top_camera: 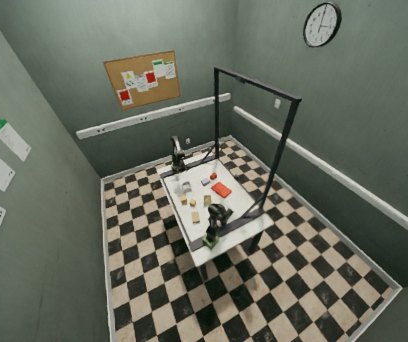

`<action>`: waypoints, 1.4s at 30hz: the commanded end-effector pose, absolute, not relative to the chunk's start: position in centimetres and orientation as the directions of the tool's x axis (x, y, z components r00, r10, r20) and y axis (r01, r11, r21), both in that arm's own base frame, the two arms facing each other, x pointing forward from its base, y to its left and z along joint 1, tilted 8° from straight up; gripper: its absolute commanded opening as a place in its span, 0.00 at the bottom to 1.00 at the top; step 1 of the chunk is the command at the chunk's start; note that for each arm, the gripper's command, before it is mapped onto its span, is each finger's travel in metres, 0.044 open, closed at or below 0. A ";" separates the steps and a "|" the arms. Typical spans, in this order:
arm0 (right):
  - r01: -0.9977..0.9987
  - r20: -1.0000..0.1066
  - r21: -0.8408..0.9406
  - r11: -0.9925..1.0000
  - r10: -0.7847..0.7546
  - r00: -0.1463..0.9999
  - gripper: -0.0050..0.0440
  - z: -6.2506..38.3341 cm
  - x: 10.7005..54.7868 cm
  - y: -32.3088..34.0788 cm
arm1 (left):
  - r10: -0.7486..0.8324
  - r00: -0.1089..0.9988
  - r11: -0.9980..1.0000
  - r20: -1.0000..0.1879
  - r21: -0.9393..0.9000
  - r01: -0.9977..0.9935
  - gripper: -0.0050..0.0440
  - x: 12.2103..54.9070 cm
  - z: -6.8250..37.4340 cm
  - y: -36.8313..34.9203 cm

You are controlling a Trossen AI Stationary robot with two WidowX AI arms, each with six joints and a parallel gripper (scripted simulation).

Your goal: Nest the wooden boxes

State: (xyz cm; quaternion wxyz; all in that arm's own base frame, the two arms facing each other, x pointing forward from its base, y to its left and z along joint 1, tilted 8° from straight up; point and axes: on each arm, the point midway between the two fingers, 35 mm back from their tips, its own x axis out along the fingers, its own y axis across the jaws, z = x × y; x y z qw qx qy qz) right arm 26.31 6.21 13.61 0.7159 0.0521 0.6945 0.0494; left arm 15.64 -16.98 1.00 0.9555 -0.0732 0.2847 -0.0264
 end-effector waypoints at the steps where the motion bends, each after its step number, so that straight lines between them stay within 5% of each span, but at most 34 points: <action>1: -0.003 -0.989 0.143 0.990 0.143 0.049 0.92 14.1 26.7 6.2 | -0.101 0.808 0.986 -0.580 -0.165 0.005 0.92 15.7 1.7 -17.4; 16: -0.003 -0.989 0.143 0.990 0.143 0.049 0.92 14.1 26.7 6.2 | -0.132 0.583 0.988 -0.802 -0.157 0.007 0.92 16.0 4.2 -17.0; 22: -0.003 -0.989 0.143 0.990 0.143 0.049 0.92 14.1 26.7 6.2 | -0.144 0.373 0.988 -0.917 -0.152 0.008 0.92 16.3 5.9 -16.8; 29: -0.003 -0.989 0.143 0.990 0.143 0.049 0.92 14.1 26.7 6.2 | -0.145 0.312 0.989 -0.939 -0.150 0.009 0.92 16.2 6.4 -16.6; 36: -0.003 -0.989 0.143 0.990 0.143 0.049 0.92 14.1 26.7 6.2 | -0.154 0.051 0.988 -0.987 -0.154 0.008 0.92 16.4 8.4 -16.3; 42: -0.003 -0.989 0.143 0.990 0.143 0.049 0.92 14.1 26.7 6.2 | -0.156 0.041 0.988 -0.987 -0.156 0.007 0.92 16.4 8.5 -16.3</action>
